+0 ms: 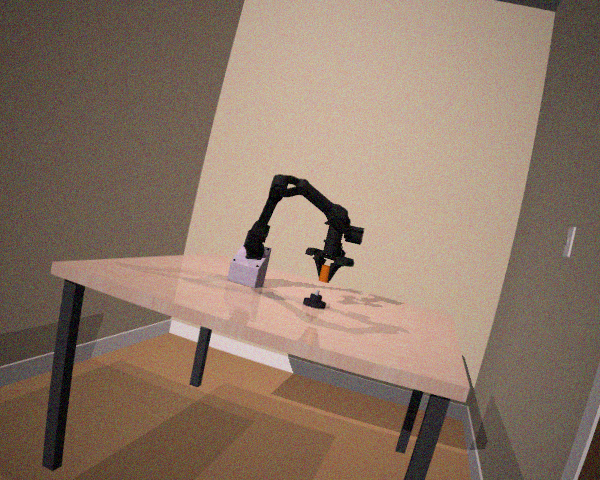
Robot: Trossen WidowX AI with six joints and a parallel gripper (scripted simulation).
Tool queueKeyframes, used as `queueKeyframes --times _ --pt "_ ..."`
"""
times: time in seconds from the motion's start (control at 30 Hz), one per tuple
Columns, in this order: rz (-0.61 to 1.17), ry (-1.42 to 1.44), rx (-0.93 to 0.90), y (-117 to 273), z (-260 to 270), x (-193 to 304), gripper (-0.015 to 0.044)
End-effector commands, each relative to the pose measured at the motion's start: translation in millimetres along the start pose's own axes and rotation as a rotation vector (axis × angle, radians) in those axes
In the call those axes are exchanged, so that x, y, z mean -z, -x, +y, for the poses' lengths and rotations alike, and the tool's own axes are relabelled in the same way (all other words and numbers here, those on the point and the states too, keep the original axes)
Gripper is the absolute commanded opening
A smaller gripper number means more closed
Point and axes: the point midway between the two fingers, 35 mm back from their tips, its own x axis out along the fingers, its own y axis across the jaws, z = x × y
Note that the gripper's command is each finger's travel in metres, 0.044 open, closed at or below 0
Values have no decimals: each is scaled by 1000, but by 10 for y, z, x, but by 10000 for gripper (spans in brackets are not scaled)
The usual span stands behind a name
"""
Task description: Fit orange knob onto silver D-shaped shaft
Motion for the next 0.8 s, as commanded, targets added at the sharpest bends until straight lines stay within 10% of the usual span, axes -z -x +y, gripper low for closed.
queueKeyframes --times 0.0,0.77 --pt "4 -1 11 -9 -25 114 0" --pt "19 -4 12 -337 -42 360 0"
